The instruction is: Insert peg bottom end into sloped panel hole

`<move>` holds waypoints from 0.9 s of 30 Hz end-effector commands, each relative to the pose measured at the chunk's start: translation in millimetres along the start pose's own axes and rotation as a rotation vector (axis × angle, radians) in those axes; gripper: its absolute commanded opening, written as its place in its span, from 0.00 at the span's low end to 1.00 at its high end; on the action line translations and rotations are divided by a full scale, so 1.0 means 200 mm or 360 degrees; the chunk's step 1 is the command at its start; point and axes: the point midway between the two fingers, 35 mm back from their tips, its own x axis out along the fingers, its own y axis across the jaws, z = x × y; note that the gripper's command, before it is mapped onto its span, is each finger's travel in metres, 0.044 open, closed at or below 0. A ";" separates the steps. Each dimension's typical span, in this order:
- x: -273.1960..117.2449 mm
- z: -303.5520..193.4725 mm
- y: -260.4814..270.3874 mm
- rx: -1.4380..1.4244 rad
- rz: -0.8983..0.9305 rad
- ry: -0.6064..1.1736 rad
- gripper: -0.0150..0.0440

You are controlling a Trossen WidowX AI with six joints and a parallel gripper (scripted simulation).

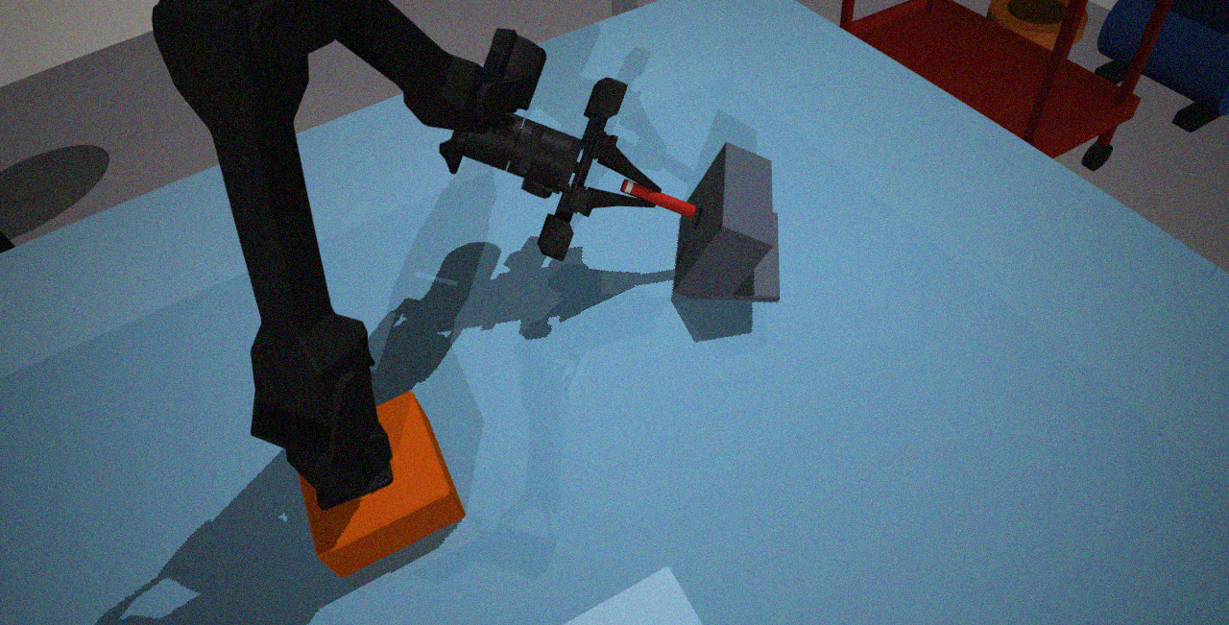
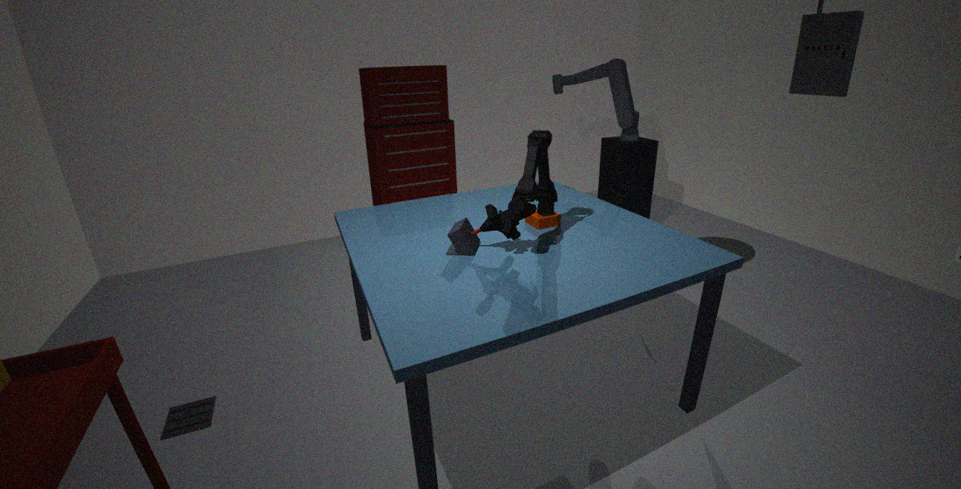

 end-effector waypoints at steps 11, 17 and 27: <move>0.03 0.00 0.02 0.0004 0.0002 0.0004 0.25; 0.04 -0.01 0.02 0.0004 0.0001 0.0004 0.25; 0.05 0.00 0.02 0.0004 0.0001 0.0004 0.25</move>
